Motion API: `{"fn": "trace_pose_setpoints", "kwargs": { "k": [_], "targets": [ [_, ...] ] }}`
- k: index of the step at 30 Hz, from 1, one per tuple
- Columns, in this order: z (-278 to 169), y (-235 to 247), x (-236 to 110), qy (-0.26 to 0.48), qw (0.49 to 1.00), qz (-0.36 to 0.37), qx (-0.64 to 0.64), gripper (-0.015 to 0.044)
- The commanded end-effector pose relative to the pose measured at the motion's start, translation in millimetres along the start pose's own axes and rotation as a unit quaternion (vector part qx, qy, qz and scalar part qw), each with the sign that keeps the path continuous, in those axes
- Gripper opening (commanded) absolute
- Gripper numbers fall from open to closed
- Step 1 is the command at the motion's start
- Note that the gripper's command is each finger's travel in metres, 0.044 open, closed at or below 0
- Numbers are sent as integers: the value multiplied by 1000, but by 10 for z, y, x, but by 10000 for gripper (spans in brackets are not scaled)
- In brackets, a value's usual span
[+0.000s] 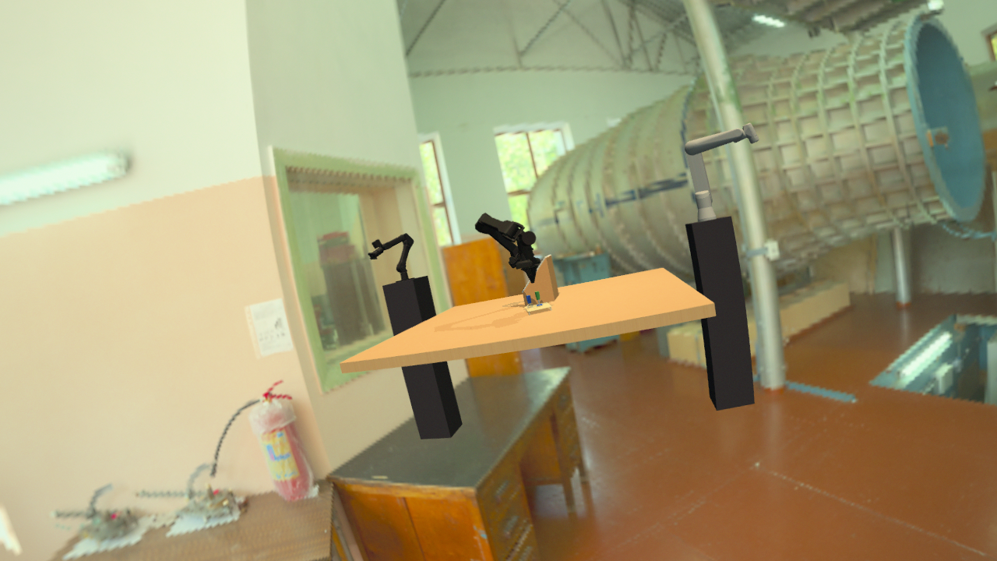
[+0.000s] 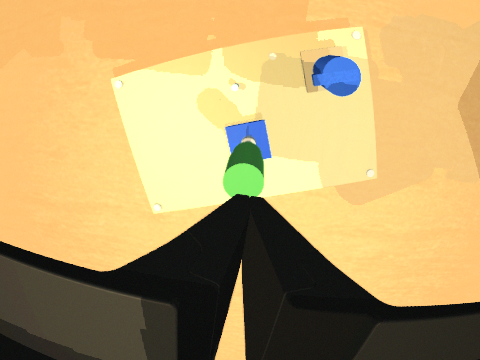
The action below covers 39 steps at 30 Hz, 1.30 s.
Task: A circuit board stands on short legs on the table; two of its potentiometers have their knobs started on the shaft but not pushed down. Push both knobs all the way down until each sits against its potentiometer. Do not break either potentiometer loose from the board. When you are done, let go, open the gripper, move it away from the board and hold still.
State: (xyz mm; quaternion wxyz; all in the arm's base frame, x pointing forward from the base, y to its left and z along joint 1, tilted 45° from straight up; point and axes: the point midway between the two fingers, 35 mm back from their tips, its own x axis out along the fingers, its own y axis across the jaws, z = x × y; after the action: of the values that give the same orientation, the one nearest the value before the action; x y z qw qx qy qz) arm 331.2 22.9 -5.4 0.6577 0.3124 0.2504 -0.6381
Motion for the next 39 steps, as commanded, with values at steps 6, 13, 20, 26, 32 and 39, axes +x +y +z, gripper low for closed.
{"fn": "trace_pose_setpoints", "kwargs": {
  "k": [6, 13, 20, 26, 32, 39],
  "targets": [
    [-60, 10, -16, -7, 990, -5, 141, 0],
    [-96, 23, -51, -11, 965, -5, 261, 0],
    [-108, 28, -38, -13, 953, -4, 302, 0],
    [-102, 24, 137, -13, 953, -4, 302, 0],
    [-102, 24, 137, -13, 953, -4, 302, 0],
    [-101, 25, 206, -14, 953, -4, 302, 0]
  ]
}}
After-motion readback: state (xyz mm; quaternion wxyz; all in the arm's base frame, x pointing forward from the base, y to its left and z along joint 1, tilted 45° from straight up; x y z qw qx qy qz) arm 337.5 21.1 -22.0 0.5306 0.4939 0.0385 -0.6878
